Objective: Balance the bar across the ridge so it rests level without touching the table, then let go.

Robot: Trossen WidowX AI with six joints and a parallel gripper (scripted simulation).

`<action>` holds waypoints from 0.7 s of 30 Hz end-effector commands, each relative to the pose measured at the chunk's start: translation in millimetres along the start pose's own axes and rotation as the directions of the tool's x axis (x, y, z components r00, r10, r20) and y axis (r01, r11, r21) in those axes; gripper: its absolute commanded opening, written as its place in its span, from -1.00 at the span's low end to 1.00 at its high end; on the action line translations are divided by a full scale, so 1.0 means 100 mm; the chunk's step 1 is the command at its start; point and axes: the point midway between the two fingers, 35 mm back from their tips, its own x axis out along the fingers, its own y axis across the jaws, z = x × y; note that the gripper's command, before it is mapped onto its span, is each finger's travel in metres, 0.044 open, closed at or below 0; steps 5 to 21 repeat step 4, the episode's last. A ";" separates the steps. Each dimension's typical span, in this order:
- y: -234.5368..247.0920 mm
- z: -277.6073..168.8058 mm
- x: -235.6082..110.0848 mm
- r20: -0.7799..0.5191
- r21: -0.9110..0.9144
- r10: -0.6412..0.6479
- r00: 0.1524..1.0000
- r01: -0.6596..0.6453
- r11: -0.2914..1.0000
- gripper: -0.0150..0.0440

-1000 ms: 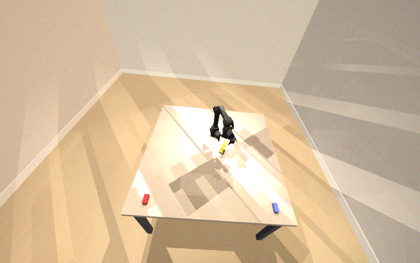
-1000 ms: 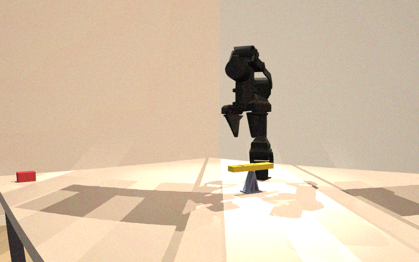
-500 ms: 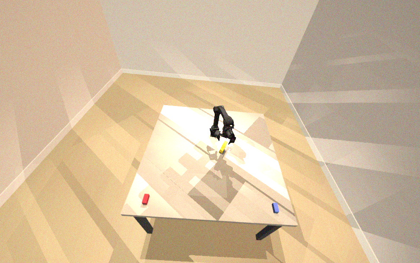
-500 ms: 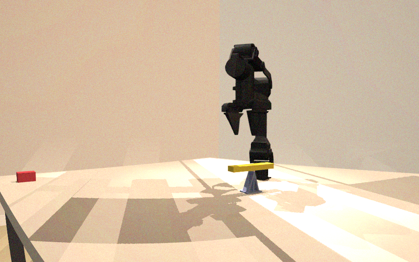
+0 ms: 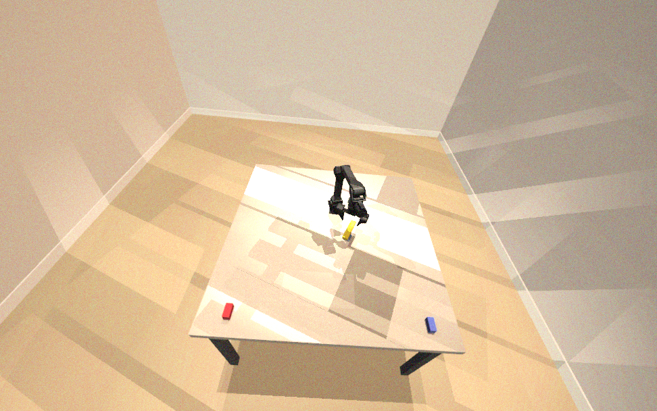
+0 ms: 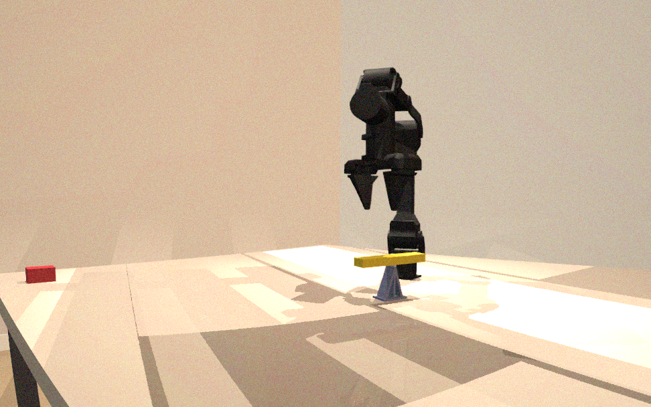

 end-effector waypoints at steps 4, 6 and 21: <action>0.00 0.00 0.00 0.002 0.000 0.002 1.000 -0.002 1.000 1.00; 0.00 0.00 0.00 0.002 0.000 0.002 1.000 -0.002 1.000 1.00; 0.00 0.00 0.00 0.002 0.000 0.002 1.000 -0.002 1.000 1.00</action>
